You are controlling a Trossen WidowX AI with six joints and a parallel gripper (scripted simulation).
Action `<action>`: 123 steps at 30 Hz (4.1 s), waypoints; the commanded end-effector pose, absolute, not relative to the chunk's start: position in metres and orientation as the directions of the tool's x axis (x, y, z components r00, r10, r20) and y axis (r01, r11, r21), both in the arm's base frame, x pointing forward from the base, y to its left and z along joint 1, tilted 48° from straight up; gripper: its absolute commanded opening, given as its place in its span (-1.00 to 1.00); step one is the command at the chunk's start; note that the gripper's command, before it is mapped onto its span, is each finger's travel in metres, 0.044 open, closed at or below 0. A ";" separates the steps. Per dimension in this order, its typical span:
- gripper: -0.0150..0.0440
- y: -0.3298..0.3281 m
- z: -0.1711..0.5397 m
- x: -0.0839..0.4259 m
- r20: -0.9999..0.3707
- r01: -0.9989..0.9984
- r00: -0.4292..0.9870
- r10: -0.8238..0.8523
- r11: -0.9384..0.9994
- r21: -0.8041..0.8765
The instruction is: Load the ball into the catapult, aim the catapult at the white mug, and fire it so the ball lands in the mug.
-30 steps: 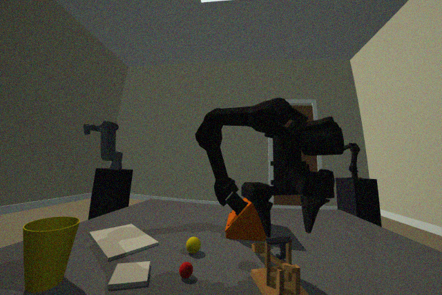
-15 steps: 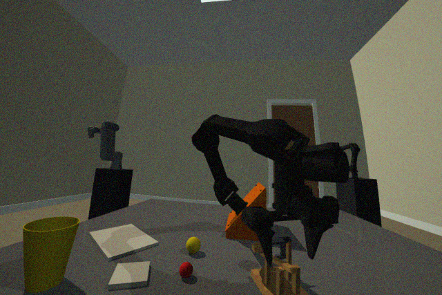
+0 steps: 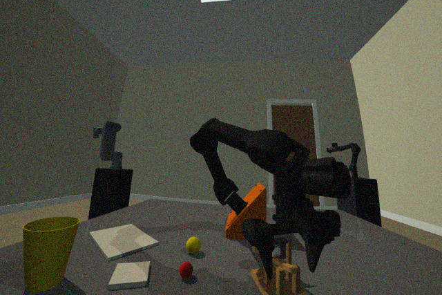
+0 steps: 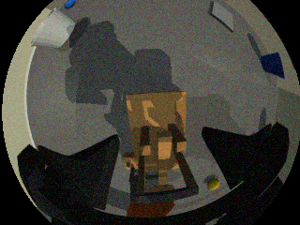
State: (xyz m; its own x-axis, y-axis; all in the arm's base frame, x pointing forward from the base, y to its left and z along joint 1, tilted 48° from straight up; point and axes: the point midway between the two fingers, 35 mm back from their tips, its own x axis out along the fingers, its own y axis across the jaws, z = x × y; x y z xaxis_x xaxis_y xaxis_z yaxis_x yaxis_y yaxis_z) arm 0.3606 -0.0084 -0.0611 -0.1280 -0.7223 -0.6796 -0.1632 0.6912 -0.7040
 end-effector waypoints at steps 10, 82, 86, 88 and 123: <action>1.00 -0.026 -0.077 0.355 -0.672 -0.173 -0.133 -0.728 0.685 -0.708; -0.49 0.069 -0.147 0.286 -0.679 -0.456 -0.133 -0.722 0.653 -0.605; -0.49 0.064 -0.152 0.285 -0.679 -0.456 -0.133 -0.722 0.653 -0.605; -0.49 0.062 -0.154 0.284 -0.678 -0.456 -0.133 -0.722 0.652 -0.605; 1.00 0.133 -0.087 0.297 -0.683 -0.452 -0.139 -0.717 0.659 -0.601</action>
State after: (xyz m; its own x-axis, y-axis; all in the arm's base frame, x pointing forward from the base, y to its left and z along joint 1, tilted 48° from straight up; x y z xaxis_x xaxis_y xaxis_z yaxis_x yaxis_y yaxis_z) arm 0.2970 0.1251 -0.0998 -0.1264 -0.7191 -0.6833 -0.4605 0.6527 -0.6016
